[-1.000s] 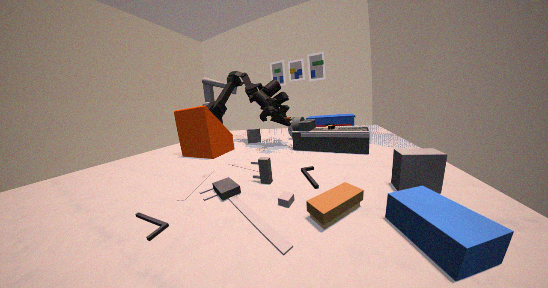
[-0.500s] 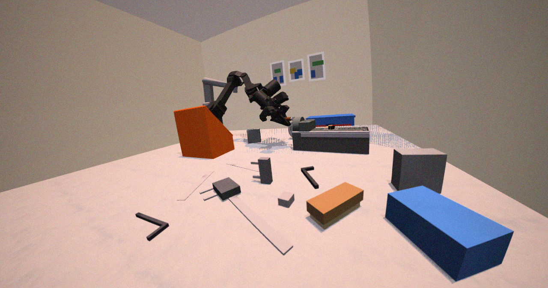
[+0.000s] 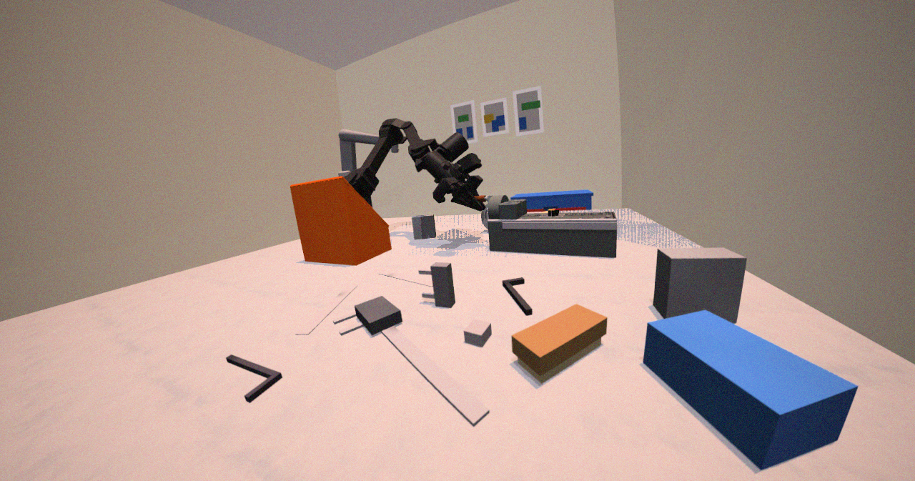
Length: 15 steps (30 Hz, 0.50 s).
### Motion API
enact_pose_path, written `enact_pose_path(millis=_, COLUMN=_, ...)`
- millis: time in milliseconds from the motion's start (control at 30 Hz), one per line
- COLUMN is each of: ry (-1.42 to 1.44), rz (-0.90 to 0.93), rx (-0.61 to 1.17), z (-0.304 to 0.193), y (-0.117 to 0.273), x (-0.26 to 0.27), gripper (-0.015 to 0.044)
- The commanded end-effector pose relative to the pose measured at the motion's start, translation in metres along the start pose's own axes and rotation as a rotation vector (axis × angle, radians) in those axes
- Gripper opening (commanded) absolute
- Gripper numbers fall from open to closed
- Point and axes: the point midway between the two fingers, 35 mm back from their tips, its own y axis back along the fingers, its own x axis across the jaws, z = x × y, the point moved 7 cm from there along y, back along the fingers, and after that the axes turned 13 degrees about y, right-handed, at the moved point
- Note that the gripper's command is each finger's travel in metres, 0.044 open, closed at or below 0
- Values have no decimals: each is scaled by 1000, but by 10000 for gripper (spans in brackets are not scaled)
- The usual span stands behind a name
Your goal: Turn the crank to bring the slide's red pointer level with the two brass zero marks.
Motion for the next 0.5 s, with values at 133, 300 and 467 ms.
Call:
enact_pose_path(millis=133, ry=-12, rz=-25, rx=1, z=-2, y=0, x=-8, gripper=0)
enact_pose_path(millis=300, ry=-12, rz=-25, rx=1, z=-2, y=0, x=-8, gripper=0)
enact_pose_path(millis=467, ry=-12, rz=-25, rx=1, z=-3, y=0, x=-8, gripper=0)
